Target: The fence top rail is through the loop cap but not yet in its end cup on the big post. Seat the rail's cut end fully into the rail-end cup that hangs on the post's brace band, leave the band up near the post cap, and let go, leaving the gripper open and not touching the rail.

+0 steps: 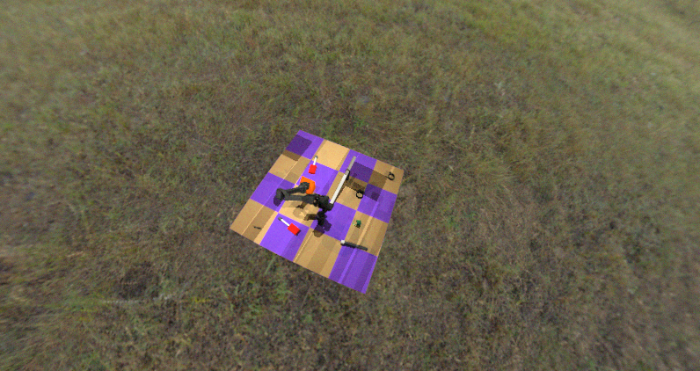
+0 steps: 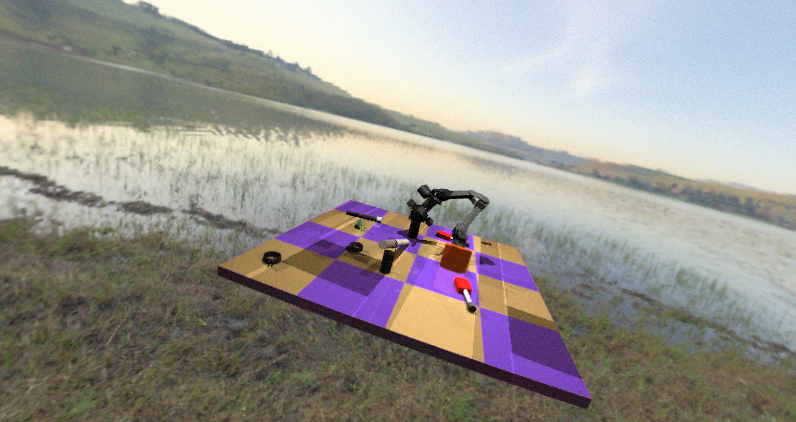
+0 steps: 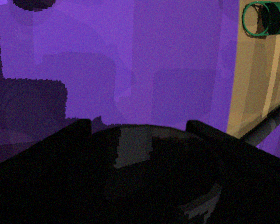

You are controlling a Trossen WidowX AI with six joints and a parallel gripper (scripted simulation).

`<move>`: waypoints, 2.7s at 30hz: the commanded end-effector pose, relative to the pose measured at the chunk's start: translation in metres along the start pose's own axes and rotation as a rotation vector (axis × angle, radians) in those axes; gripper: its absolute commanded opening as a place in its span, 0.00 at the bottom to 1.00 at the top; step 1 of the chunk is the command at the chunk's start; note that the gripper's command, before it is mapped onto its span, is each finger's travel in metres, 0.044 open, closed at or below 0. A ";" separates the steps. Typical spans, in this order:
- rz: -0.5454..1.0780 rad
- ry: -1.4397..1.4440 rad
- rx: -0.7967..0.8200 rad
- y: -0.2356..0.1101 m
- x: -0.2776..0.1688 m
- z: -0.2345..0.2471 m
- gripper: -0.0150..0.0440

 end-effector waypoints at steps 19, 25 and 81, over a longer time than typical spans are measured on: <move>-0.010 -0.011 -0.002 -0.001 -0.001 0.001 0.25; -0.010 -0.011 -0.002 -0.001 -0.001 0.001 0.52; -0.049 1.481 0.053 -0.124 0.154 -0.042 1.00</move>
Point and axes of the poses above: the point midway between the two fingers, 35 mm back from their tips, its own y axis out along the fingers, its own z axis across the jaws, x = y × z, the point moved 8 cm from there along -y, back along the fingers, and after that the axes turned 2 degrees about y, right-handed, at the moved point
